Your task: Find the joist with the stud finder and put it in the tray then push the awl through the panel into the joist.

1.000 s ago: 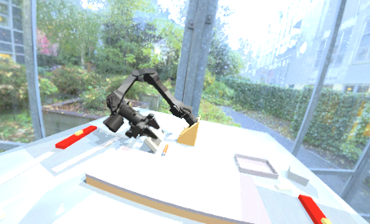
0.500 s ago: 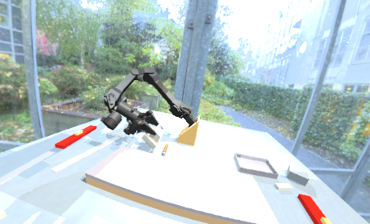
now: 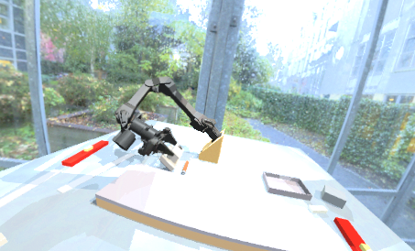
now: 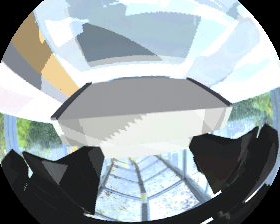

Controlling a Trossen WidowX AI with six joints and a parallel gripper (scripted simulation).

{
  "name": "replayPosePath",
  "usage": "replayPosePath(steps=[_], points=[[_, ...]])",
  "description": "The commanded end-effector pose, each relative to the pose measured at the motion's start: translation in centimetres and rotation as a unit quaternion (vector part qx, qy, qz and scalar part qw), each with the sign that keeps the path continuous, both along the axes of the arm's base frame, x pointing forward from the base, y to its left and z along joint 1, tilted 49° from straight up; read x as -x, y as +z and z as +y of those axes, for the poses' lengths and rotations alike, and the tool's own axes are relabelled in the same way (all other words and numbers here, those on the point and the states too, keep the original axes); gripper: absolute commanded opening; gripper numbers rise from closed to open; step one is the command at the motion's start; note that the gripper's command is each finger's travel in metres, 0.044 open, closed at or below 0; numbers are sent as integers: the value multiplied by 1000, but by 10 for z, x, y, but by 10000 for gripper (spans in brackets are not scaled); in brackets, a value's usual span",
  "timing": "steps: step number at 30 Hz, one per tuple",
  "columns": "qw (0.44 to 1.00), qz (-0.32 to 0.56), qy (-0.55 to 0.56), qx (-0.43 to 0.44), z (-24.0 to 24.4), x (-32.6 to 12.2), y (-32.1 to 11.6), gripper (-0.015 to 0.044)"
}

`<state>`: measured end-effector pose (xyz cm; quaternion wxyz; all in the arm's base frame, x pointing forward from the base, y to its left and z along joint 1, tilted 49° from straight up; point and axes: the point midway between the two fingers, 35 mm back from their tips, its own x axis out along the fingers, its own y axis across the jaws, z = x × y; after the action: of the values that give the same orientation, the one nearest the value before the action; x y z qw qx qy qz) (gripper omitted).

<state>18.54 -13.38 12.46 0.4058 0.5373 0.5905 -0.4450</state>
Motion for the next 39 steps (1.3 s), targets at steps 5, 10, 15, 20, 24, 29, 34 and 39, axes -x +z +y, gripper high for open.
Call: replayPosePath(steps=[5,10,15,20,24,29,34,39], points=[[1000,2,3,3,-13,1,-10,0],[1000,2,3,3,-13,1,-10,52],[1000,2,3,3,-13,1,-10,184],[1000,2,3,3,-13,1,-10,315],[1000,2,3,3,-13,1,-10,379],[1000,2,3,3,-13,1,-10,379],[1000,2,3,3,-13,1,-10,379],[1000,2,3,3,-13,1,-10,379]])
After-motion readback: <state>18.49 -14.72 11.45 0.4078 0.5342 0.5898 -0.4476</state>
